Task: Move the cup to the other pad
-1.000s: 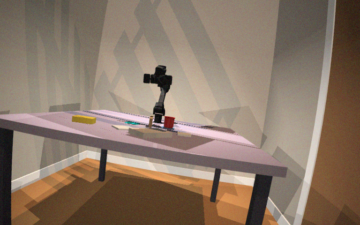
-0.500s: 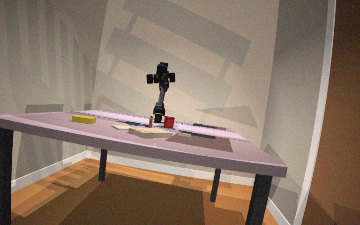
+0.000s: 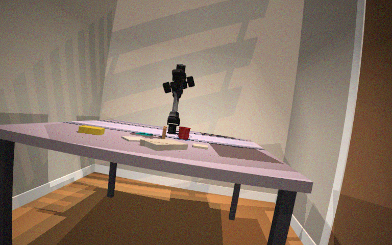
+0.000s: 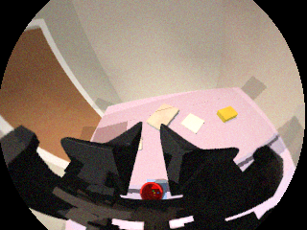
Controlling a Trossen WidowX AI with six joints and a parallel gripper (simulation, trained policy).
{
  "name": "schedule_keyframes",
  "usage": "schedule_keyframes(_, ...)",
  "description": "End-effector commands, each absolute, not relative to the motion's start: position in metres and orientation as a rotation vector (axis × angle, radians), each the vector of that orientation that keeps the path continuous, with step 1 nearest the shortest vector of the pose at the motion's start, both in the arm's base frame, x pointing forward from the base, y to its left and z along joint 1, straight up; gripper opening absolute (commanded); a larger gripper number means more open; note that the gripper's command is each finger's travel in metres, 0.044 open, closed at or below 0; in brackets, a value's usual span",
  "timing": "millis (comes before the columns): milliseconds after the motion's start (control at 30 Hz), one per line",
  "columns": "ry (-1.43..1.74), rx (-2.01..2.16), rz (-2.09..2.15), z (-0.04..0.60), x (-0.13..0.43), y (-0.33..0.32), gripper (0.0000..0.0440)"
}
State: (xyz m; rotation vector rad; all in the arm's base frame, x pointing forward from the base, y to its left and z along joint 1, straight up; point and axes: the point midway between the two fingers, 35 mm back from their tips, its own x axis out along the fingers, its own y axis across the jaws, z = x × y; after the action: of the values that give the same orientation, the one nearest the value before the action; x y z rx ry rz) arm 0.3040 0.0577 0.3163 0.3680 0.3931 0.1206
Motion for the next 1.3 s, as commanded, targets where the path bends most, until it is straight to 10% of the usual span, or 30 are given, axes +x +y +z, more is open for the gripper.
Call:
schedule_keyframes(0, 0.452, 0.414, 0.123, 0.313, 0.304, 0.065, 0.0116)
schedule_keyframes(1267, 1.042, 0.747, -0.142, 0.274, 0.271, 0.109, 0.0132)
